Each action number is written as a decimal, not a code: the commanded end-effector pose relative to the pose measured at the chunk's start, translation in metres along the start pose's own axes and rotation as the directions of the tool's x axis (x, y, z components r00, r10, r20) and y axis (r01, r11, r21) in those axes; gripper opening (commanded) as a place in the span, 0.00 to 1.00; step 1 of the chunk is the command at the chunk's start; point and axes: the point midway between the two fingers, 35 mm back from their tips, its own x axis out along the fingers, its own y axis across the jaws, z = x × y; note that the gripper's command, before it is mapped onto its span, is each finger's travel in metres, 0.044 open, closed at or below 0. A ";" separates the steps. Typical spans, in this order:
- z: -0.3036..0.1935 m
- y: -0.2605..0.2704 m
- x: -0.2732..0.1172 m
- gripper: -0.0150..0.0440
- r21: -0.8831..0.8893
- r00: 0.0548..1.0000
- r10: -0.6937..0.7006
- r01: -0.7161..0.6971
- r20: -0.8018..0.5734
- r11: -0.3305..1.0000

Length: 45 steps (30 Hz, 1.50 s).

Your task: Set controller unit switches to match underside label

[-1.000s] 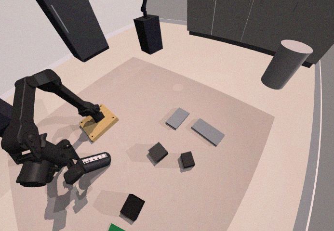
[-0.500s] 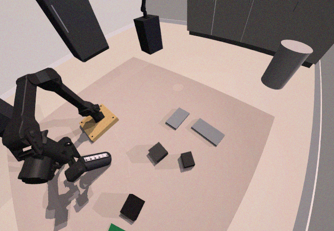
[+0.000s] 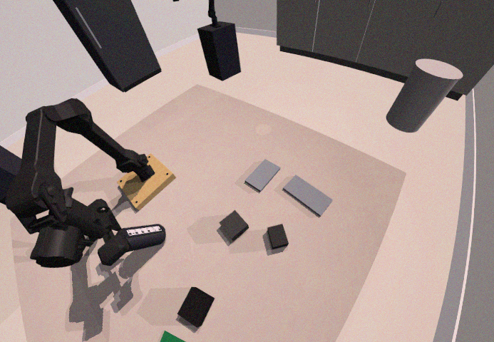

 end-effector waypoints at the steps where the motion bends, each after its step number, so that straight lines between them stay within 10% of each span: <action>1: -0.006 0.000 0.000 0.82 0.001 1.000 0.000 0.000 -0.010 1.000; 45: -0.044 0.000 -0.007 0.83 0.001 1.000 0.000 0.000 -0.014 1.000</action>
